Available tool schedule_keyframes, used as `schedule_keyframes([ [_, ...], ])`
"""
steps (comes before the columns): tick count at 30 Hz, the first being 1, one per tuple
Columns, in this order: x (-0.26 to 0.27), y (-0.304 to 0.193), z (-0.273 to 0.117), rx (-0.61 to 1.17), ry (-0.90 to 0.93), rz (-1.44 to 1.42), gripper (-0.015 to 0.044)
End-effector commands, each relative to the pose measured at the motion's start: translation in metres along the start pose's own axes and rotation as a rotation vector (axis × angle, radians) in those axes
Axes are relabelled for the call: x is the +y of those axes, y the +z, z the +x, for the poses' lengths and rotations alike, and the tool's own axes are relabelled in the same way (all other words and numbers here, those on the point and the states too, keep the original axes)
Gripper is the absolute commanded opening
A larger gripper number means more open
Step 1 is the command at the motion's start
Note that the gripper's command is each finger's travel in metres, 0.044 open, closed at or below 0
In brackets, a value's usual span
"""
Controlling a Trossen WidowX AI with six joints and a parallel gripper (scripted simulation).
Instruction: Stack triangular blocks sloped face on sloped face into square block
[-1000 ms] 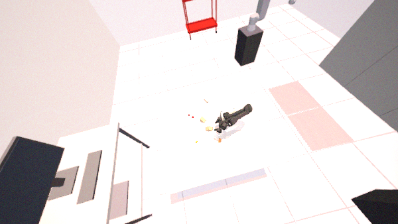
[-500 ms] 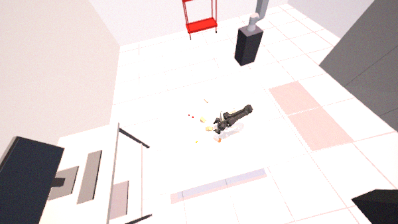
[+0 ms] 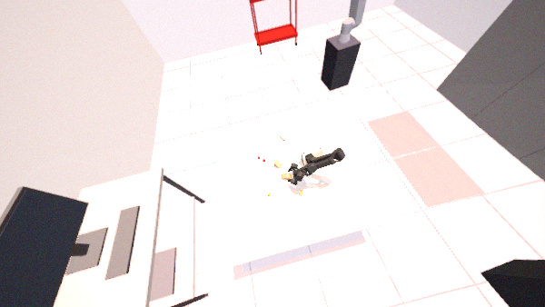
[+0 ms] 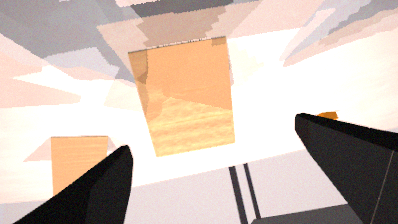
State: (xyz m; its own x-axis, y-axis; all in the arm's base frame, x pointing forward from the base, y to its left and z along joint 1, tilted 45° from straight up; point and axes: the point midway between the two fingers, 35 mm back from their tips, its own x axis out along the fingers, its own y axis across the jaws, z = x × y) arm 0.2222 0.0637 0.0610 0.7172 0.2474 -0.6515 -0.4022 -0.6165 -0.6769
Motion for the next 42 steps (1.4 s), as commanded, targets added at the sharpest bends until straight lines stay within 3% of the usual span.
schedule_keyframes([
  [1,0.004,0.002,0.012,0.0,0.005,0.003,0.044],
  [15,0.011,0.008,0.032,0.0,0.005,0.004,0.044],
  [24,0.011,0.007,0.032,-0.003,0.004,0.0,0.0204],
  [31,0.011,0.007,0.032,-0.003,0.004,0.0,0.0157],
  [37,0.011,0.002,0.03,-0.004,0.009,-0.001,0.0],
  [42,0.01,-0.017,0.019,-0.009,0.021,-0.005,0.0],
])
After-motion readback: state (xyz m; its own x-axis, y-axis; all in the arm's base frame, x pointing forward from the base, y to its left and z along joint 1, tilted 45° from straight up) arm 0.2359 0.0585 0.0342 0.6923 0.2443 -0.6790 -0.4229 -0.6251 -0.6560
